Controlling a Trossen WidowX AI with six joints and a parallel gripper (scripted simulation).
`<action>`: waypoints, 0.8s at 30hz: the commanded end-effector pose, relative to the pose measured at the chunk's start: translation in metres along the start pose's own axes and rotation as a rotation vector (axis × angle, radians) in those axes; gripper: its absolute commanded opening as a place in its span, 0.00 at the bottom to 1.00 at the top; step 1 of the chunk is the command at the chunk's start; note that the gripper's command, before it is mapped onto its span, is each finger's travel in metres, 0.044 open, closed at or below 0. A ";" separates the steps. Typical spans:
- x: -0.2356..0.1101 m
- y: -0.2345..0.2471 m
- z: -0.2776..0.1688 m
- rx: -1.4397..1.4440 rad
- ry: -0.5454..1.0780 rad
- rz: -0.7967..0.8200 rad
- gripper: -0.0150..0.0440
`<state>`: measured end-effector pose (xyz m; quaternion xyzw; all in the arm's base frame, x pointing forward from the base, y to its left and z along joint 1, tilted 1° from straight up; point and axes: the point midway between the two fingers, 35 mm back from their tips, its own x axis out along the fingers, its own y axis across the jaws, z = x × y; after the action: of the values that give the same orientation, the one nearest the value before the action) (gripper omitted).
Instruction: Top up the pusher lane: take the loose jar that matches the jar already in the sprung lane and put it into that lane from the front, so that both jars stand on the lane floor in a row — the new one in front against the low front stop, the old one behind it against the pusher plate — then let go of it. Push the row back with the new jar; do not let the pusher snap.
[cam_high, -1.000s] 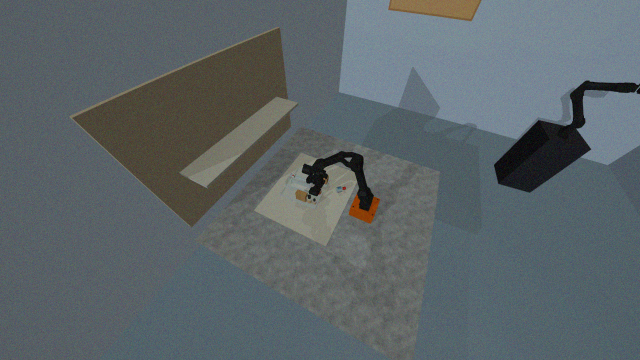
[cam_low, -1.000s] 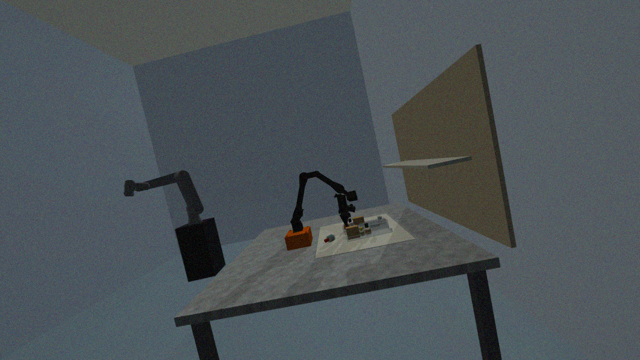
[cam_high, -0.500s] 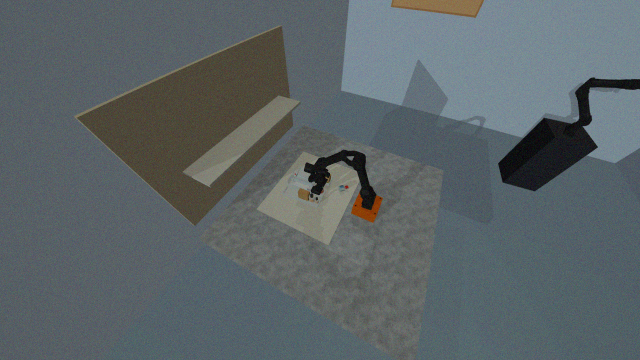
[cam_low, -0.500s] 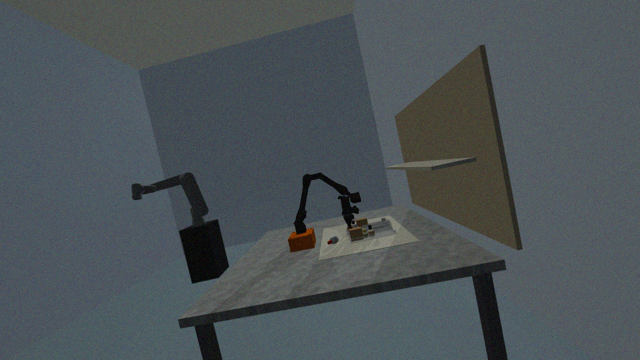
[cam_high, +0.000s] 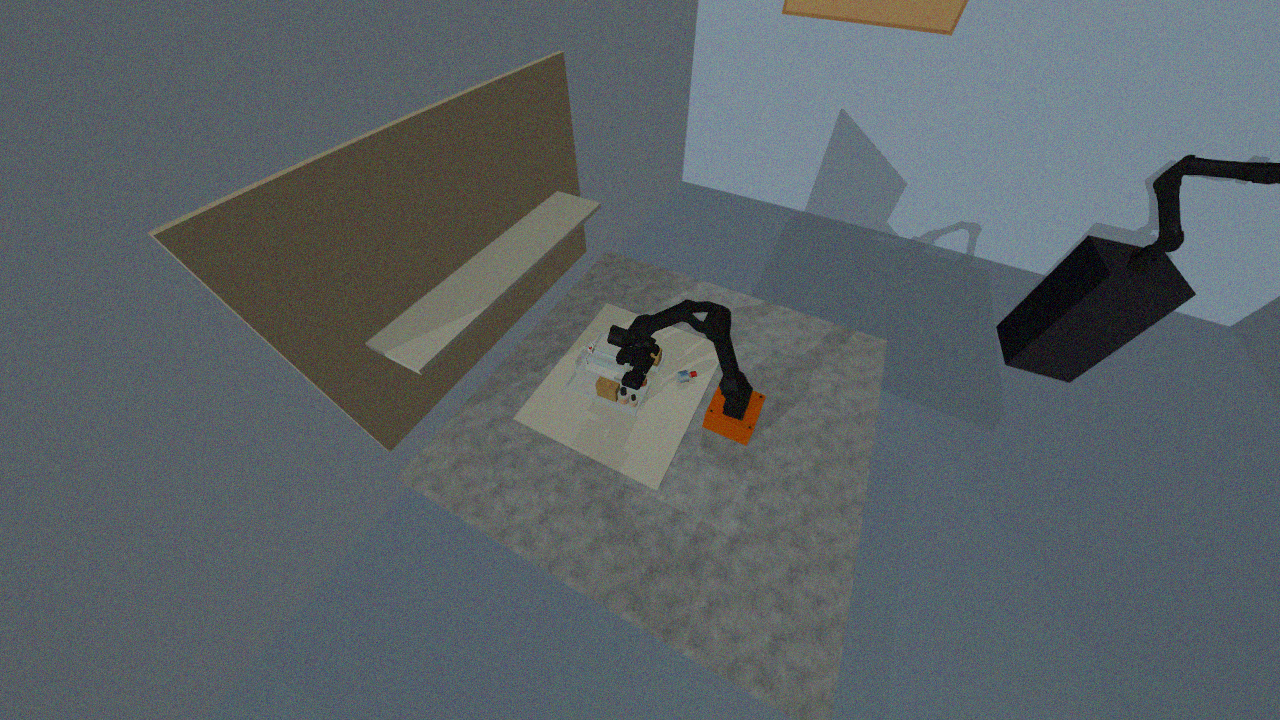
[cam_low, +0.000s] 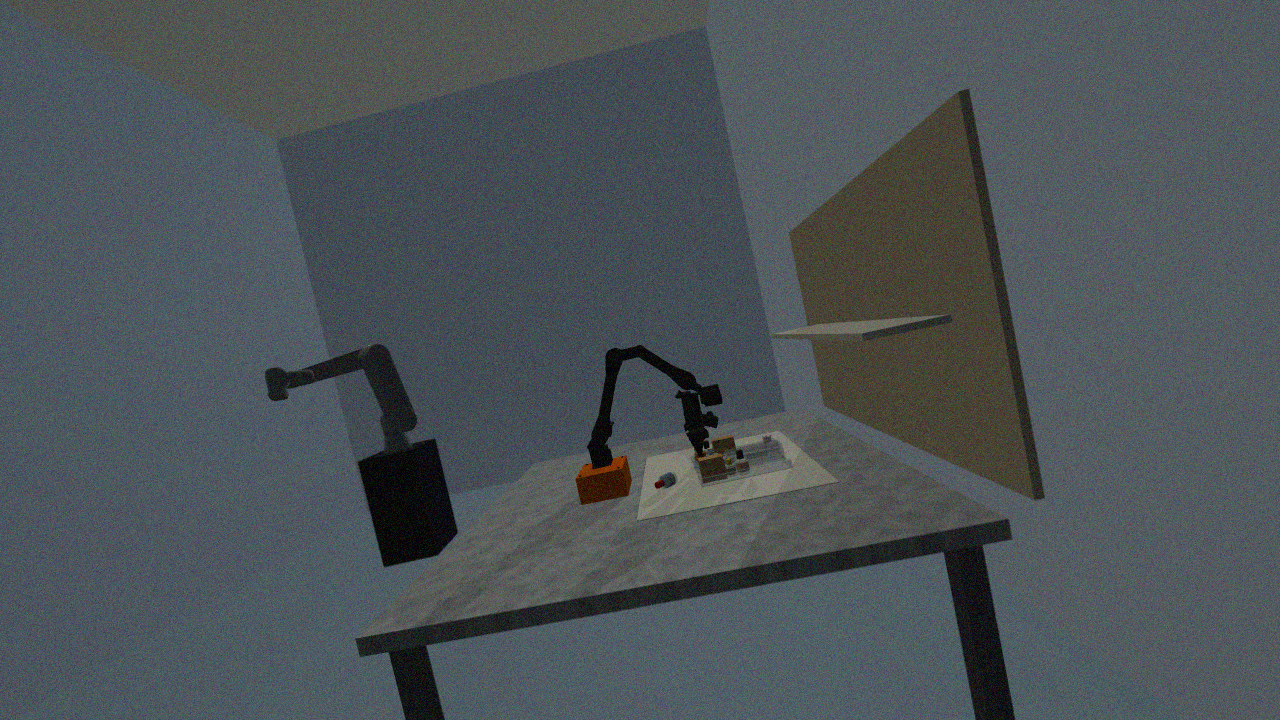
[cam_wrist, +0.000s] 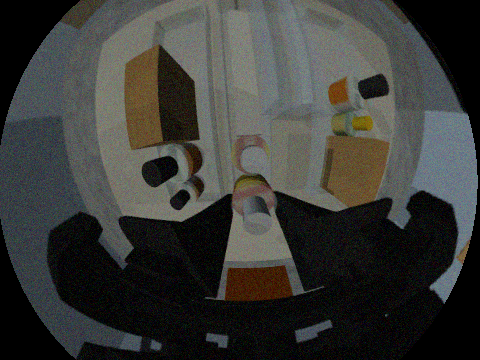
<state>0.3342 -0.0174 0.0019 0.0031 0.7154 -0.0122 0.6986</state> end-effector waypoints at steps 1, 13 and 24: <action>-0.002 0.000 0.009 0.004 -0.033 0.003 0.25; 0.001 0.000 0.009 0.004 -0.033 0.003 0.25; 0.004 0.000 0.009 0.004 -0.033 0.003 0.25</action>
<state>0.3374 -0.0176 -0.0028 0.0030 0.7127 -0.0123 0.7013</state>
